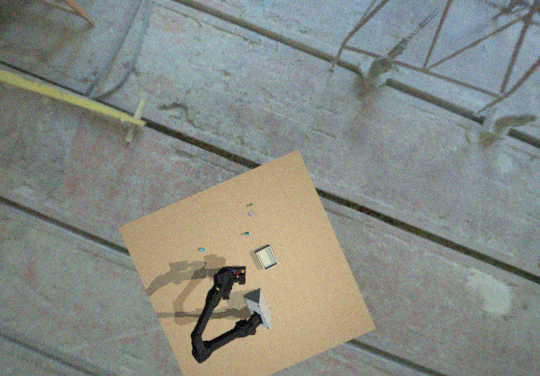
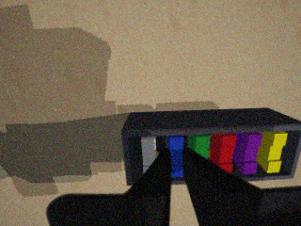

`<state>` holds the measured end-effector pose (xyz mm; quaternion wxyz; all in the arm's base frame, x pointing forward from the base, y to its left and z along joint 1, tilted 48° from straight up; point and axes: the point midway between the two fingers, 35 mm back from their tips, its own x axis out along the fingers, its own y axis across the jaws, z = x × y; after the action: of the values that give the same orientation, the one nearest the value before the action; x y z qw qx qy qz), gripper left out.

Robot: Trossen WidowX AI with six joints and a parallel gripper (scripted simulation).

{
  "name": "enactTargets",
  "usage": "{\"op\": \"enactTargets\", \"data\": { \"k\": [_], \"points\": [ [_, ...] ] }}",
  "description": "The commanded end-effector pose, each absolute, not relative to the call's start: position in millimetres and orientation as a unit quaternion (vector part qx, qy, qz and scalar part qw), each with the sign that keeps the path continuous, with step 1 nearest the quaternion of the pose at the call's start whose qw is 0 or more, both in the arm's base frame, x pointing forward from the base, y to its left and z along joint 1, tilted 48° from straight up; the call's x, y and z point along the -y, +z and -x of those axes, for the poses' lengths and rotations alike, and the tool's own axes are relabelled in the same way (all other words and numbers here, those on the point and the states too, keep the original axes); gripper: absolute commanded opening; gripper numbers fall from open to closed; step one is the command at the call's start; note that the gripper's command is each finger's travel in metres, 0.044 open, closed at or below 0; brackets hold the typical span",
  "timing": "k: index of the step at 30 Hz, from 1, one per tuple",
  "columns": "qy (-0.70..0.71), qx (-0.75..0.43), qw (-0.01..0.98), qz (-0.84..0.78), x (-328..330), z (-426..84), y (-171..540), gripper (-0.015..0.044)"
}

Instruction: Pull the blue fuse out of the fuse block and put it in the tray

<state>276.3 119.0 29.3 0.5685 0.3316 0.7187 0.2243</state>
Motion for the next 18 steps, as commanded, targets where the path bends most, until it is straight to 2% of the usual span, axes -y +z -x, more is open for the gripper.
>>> {"op": "enactTargets", "data": {
  "k": [1, 18],
  "points": [
    [0.224, -0.719, 0.569, -0.331, -119.0, -276.4, 29.4, 0.0000],
    [0.224, -0.719, 0.569, -0.332, -113.8, -277.8, 33.8, 0.0000]
  ]
}}
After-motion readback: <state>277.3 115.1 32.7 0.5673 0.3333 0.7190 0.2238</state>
